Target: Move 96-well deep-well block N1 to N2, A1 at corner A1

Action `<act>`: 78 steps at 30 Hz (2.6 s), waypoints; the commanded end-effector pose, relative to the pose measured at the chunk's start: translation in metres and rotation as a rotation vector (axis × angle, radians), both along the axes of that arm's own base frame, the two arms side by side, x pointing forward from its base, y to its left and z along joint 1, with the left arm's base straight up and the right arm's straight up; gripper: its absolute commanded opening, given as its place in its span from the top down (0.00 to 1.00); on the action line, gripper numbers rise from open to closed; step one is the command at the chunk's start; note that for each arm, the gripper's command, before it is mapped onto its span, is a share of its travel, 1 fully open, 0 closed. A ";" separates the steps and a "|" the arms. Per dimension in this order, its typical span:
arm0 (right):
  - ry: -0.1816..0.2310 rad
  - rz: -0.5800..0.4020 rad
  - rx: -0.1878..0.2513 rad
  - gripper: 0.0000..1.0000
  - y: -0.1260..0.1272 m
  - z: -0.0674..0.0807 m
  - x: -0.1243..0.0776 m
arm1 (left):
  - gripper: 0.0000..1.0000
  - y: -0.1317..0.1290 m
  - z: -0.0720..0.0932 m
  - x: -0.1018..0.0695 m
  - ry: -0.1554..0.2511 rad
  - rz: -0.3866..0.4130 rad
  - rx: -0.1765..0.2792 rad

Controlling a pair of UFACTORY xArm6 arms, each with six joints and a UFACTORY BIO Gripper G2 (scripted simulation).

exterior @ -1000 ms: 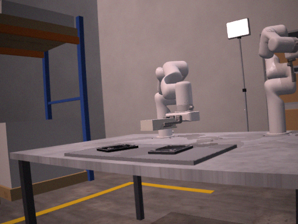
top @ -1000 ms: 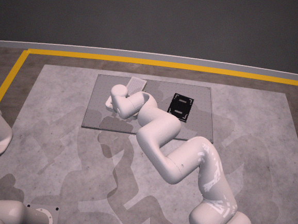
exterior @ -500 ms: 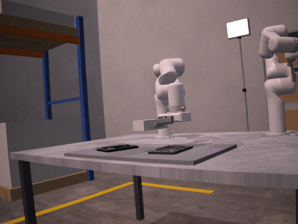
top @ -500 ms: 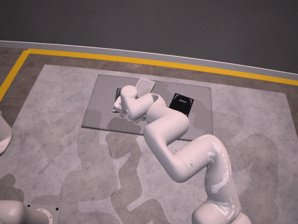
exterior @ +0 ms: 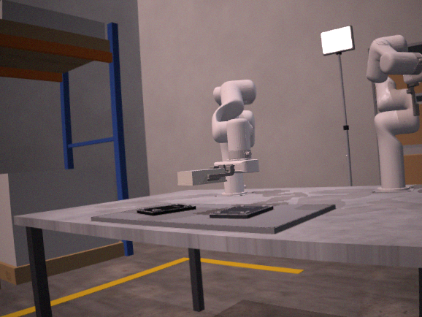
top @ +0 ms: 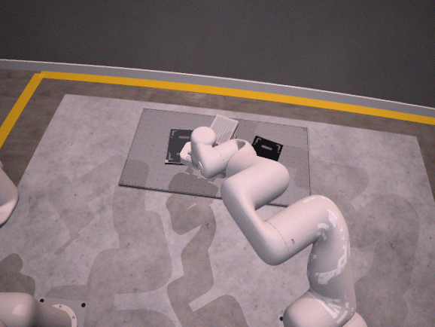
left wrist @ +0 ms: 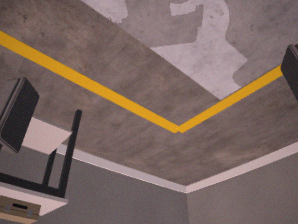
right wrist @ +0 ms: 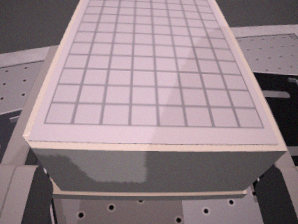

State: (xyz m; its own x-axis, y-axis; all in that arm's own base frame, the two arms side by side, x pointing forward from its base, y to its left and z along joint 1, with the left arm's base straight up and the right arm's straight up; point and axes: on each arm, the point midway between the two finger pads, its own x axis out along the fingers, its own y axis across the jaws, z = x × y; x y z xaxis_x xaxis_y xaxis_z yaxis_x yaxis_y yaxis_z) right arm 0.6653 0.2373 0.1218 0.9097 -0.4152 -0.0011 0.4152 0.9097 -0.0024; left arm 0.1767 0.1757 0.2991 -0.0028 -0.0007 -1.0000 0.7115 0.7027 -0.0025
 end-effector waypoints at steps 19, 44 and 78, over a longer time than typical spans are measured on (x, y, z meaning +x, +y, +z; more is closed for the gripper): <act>-0.006 0.002 0.004 1.00 -0.070 0.003 -0.010 | 0.00 0.000 0.001 0.001 -0.003 0.000 0.001; -0.006 0.002 0.003 1.00 -0.139 0.003 -0.020 | 0.00 0.000 0.001 0.001 -0.003 0.000 0.001; -0.006 0.002 0.003 1.00 -0.168 0.003 -0.024 | 0.00 0.000 0.001 0.001 -0.003 0.000 0.001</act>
